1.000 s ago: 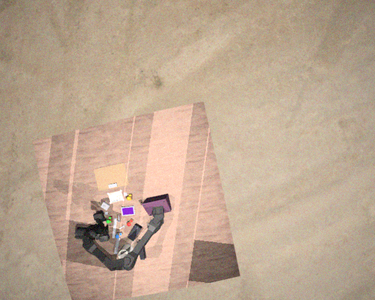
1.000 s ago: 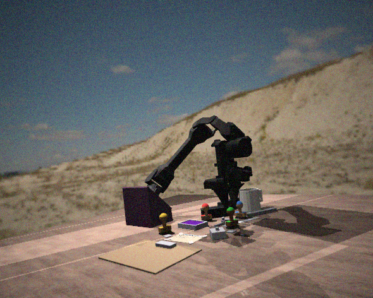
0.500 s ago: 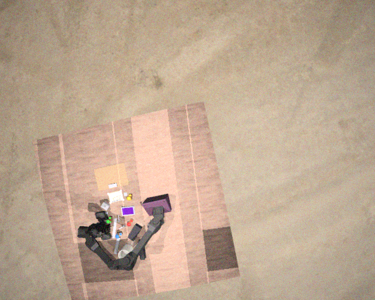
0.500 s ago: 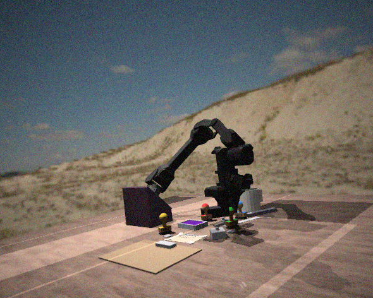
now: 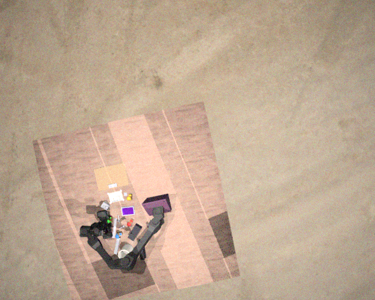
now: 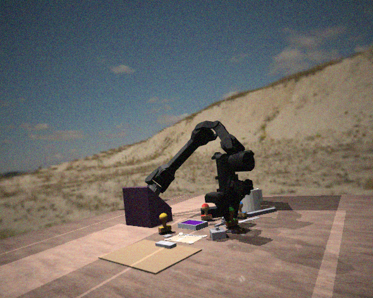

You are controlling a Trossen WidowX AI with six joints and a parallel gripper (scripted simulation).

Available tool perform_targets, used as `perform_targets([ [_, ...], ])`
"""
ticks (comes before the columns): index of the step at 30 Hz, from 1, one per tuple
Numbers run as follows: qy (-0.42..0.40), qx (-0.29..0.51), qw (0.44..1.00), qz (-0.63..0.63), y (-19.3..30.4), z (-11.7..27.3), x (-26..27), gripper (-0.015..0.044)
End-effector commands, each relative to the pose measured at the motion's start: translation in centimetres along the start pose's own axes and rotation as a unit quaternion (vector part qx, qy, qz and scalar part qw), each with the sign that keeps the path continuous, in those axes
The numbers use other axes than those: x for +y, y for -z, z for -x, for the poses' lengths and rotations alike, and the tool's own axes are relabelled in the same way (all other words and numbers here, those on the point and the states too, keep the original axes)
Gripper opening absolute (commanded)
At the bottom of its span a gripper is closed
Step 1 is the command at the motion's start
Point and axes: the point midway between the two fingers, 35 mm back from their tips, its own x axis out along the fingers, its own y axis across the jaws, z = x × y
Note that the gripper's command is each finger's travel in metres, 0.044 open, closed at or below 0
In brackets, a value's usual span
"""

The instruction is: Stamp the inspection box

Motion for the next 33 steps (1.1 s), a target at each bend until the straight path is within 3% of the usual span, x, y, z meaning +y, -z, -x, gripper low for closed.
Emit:
perform_targets([
  [1,0.0,0.0,1.0,0.0,-0.01,0.04,0.0,0.0186],
  [18,0.0,0.0,1.0,0.0,-0.01,0.04,0.0,0.0072],
  [21,0.0,0.0,1.0,0.0,-0.02,0.11,-0.01,0.0],
  [33,0.001,0.0,1.0,0.0,-0.1,0.68,-0.03,0.0],
])
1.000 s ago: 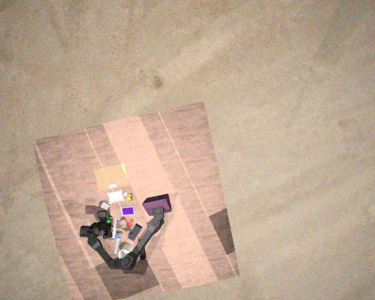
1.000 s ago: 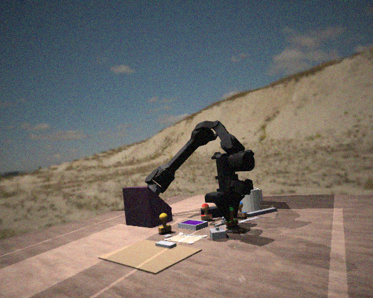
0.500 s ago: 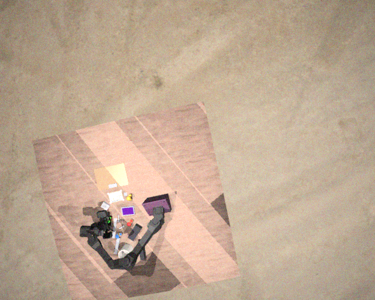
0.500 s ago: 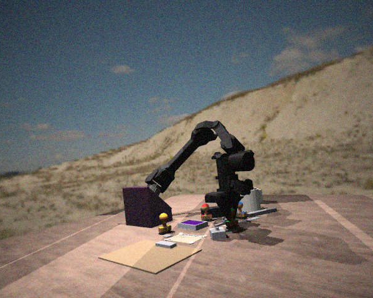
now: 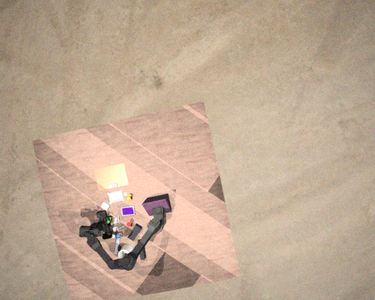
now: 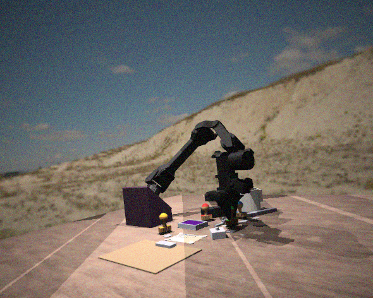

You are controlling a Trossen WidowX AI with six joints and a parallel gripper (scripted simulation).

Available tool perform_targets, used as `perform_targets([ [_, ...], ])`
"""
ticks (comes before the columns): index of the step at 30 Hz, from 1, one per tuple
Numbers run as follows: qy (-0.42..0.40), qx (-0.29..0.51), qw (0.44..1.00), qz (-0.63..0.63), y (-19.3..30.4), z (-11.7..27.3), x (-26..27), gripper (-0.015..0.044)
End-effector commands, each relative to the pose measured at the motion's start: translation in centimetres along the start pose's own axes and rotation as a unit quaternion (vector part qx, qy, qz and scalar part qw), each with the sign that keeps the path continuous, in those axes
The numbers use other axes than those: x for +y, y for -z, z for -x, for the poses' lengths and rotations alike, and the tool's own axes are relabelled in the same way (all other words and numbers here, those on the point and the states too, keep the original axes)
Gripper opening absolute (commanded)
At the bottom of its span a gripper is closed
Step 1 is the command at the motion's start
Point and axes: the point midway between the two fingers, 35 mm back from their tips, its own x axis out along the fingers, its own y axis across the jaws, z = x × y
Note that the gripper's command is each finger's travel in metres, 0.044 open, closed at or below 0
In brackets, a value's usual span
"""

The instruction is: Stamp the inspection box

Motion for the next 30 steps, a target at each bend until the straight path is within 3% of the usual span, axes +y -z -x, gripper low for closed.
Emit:
perform_targets([
  [1,0.001,0.0,1.0,0.002,0.0,0.3,0.0,0.0],
  [30,0.002,0.0,1.0,0.002,-0.2,1.7,-0.1,0.0],
])
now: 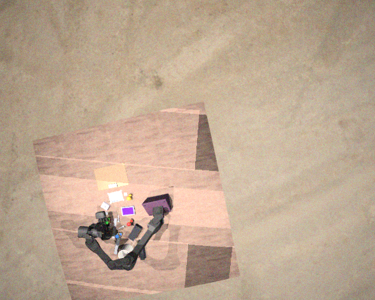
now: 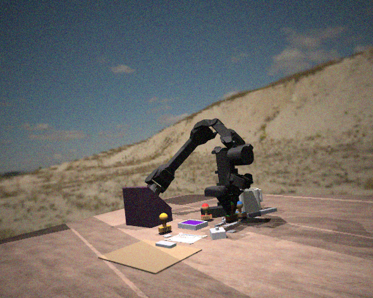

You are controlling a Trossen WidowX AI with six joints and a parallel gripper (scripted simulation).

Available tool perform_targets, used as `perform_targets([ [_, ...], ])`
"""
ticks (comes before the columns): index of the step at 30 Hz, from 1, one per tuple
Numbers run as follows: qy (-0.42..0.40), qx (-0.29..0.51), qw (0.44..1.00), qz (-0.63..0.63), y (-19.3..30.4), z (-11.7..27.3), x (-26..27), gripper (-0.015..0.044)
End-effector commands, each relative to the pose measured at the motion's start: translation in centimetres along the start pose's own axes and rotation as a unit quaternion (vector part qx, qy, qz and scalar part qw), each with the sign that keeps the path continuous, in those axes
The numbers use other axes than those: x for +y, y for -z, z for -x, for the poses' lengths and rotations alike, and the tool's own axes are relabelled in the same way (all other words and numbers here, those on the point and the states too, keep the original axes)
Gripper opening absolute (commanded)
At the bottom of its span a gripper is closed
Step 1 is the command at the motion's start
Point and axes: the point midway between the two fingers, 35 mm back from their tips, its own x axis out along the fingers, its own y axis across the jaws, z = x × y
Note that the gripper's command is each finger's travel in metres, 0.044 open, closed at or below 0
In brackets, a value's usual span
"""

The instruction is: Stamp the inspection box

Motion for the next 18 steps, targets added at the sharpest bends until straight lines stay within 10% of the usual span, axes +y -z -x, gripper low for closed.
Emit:
perform_targets([
  [1,0.002,0.0,1.0,0.002,-0.03,0.28,-0.03,0.0],
  [18,0.002,0.0,1.0,0.002,-0.07,1.1,-0.05,0.0],
])
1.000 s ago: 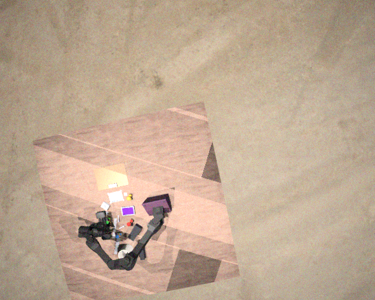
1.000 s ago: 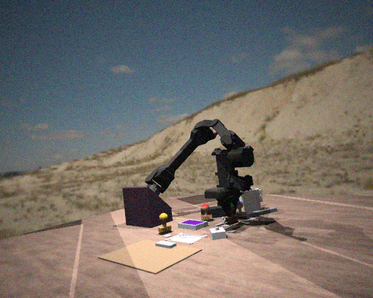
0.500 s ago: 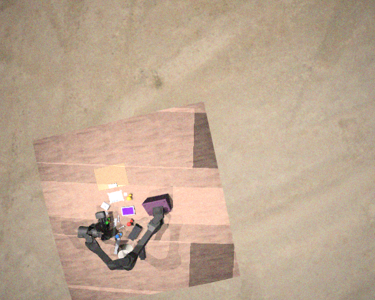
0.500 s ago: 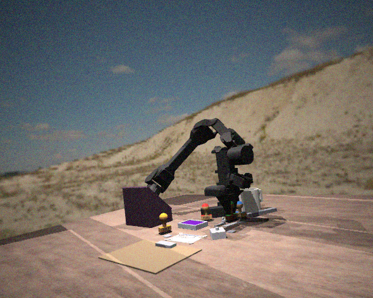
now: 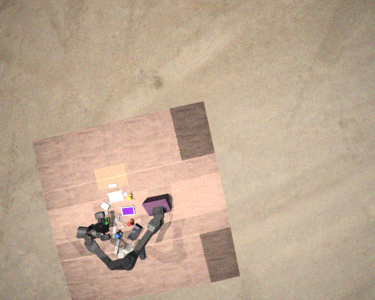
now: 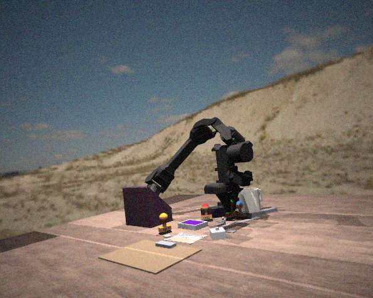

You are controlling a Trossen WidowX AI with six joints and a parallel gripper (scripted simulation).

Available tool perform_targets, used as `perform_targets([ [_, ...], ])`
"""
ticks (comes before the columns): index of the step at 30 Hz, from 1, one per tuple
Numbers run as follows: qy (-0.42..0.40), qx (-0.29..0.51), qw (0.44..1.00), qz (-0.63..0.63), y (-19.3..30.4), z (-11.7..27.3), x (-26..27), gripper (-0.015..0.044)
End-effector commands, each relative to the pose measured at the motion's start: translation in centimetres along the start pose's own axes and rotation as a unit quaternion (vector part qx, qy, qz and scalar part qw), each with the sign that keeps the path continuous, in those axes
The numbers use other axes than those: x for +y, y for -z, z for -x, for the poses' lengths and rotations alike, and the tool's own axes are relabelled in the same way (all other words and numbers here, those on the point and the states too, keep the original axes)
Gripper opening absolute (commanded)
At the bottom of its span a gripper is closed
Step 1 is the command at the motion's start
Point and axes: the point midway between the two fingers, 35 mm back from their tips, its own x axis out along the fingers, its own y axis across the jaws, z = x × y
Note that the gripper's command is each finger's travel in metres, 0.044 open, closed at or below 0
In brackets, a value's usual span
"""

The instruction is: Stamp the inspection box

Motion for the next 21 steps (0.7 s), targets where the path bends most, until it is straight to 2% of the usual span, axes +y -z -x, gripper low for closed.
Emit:
perform_targets([
  [1,0.002,0.0,1.0,0.002,-0.02,0.28,-0.03,0.0],
  [21,0.002,0.0,1.0,0.002,-0.04,1.26,-0.04,0.0],
])
